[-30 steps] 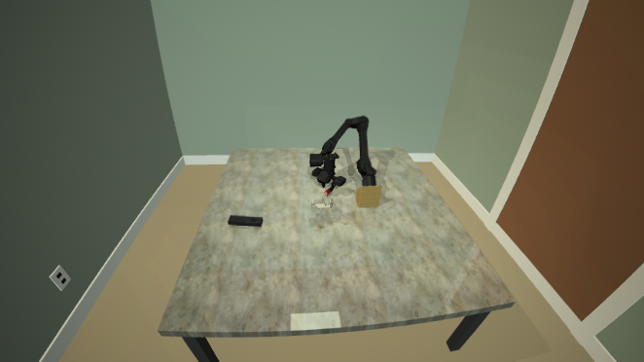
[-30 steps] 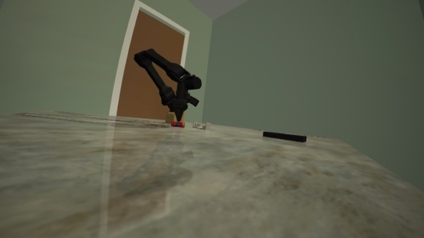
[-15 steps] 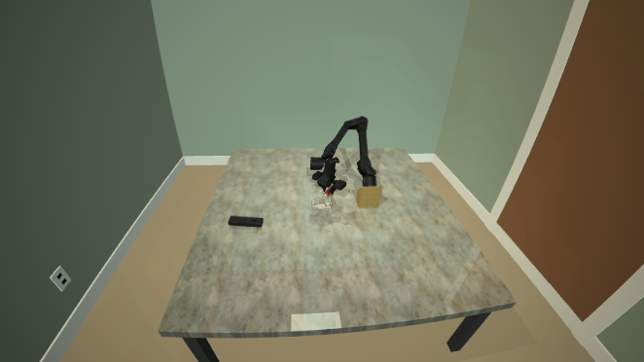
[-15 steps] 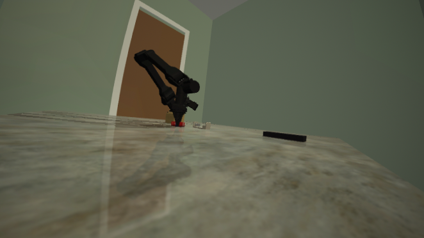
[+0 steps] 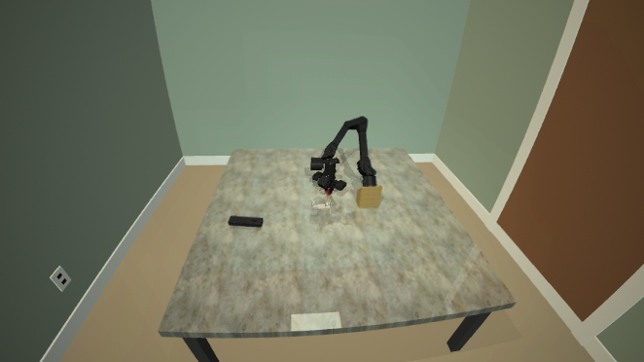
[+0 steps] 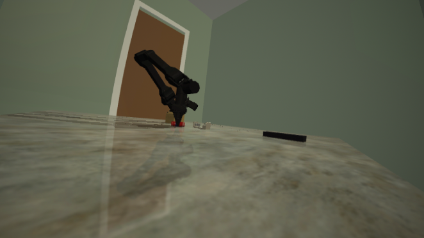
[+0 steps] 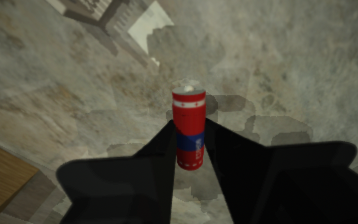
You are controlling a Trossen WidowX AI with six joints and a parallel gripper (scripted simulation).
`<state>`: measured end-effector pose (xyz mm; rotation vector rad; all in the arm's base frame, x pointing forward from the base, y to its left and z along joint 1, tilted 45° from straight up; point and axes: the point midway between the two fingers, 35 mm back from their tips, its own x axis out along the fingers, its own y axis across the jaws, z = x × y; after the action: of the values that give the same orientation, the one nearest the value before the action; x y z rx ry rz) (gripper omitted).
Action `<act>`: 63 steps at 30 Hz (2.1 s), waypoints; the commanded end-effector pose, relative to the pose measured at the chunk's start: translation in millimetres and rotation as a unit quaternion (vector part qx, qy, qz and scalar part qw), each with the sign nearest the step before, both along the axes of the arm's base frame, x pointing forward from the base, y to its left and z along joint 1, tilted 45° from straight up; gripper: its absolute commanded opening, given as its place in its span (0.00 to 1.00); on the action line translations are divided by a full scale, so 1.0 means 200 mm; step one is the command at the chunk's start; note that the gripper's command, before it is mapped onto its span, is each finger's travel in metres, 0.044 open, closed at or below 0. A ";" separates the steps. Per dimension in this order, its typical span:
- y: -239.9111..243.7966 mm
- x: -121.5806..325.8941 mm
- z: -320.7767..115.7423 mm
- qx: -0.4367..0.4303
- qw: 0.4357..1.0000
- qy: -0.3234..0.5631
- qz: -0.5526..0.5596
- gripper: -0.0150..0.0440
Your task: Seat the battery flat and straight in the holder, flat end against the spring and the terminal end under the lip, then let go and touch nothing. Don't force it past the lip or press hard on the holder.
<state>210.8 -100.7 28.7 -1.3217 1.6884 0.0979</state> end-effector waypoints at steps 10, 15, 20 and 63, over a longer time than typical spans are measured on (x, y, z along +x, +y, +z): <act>0.18 -0.01 0.17 0.000 1.000 0.001 0.000 0.39; 0.22 0.03 0.15 0.004 0.999 -0.029 -0.029 0.39; 0.32 0.10 0.11 0.011 0.992 -0.089 -0.085 0.39; 0.58 0.28 -0.24 0.075 0.908 -0.340 -0.233 0.39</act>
<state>266.1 21.3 -16.4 -0.6700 1.3367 -0.4766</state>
